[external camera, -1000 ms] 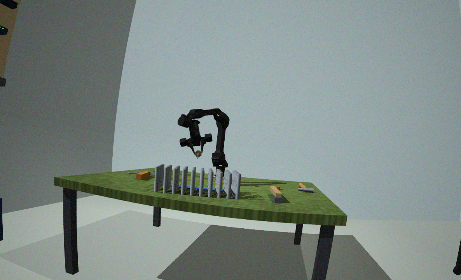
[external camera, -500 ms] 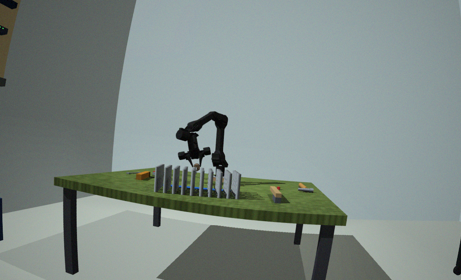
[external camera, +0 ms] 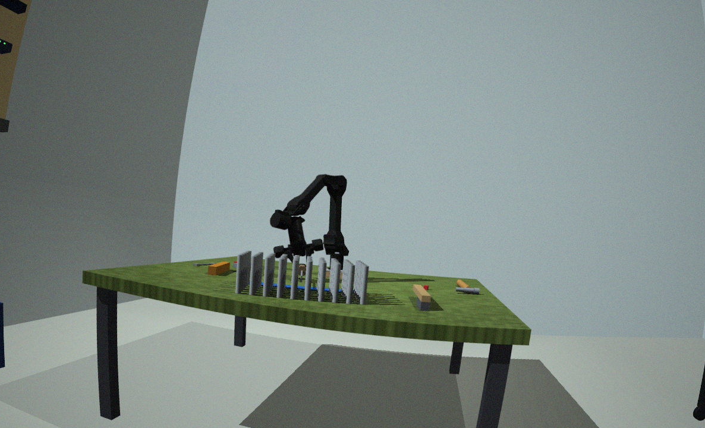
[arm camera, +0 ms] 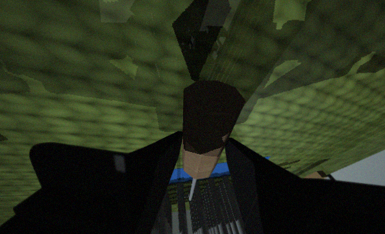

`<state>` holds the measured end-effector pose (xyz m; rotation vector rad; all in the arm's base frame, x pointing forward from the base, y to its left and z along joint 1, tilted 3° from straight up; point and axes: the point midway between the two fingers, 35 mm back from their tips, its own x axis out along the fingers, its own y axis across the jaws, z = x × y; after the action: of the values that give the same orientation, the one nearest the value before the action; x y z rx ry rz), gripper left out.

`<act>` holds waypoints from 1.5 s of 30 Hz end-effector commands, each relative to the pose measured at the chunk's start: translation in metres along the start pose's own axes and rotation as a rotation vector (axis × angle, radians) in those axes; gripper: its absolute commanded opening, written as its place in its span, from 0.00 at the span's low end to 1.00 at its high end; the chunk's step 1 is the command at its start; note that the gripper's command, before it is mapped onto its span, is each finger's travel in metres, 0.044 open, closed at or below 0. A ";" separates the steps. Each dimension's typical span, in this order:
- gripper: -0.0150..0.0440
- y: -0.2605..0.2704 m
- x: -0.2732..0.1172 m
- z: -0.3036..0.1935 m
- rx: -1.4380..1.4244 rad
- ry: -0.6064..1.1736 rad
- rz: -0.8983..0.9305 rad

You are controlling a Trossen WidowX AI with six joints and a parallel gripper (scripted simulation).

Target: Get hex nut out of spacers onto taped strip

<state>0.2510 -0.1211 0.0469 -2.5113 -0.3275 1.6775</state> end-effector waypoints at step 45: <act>0.25 0.001 0.020 -0.038 -0.004 0.011 -0.003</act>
<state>0.2885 -0.1155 0.0438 -2.5179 -0.3392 1.6647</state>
